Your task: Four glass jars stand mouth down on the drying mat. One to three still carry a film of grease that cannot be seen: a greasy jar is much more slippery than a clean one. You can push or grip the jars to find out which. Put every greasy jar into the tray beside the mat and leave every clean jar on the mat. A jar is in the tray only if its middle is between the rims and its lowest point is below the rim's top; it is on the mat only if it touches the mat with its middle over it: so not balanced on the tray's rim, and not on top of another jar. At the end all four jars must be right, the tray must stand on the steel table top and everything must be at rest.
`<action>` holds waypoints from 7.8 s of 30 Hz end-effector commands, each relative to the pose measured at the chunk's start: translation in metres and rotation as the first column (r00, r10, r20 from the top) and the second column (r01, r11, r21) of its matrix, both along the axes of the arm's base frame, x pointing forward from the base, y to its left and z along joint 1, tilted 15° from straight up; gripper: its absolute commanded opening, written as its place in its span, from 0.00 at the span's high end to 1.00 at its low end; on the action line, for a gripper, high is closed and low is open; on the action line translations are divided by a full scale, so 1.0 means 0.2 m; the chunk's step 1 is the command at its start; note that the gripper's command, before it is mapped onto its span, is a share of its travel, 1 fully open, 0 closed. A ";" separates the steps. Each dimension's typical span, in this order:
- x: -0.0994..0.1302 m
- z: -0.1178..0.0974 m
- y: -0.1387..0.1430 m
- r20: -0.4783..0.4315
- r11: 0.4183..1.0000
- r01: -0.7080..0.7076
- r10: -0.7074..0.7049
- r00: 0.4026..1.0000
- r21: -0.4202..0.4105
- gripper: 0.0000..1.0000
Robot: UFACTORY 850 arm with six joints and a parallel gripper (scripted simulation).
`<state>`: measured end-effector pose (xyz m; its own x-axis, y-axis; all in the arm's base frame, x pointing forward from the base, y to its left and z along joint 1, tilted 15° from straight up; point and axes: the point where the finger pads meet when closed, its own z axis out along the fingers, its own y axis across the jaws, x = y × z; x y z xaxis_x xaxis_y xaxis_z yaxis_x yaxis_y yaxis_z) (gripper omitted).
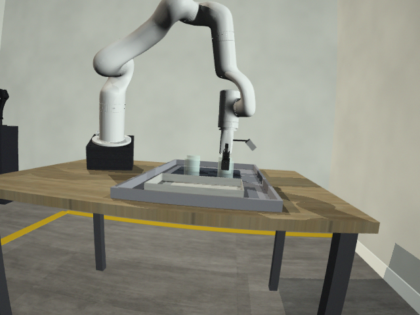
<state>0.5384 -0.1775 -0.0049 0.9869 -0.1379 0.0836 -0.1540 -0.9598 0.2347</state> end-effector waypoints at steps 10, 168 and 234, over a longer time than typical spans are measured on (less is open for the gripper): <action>0.01 -0.01 0.00 0.004 1.000 0.000 0.000 1.000 -0.002 0.08; 0.01 -0.01 0.00 0.004 1.000 0.000 0.000 1.000 -0.002 1.00; -0.05 0.66 0.12 0.004 1.000 0.000 0.000 1.000 -0.002 1.00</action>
<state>0.5318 -0.1470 0.1193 0.9867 -0.1371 0.0874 -0.1542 -0.9593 0.2364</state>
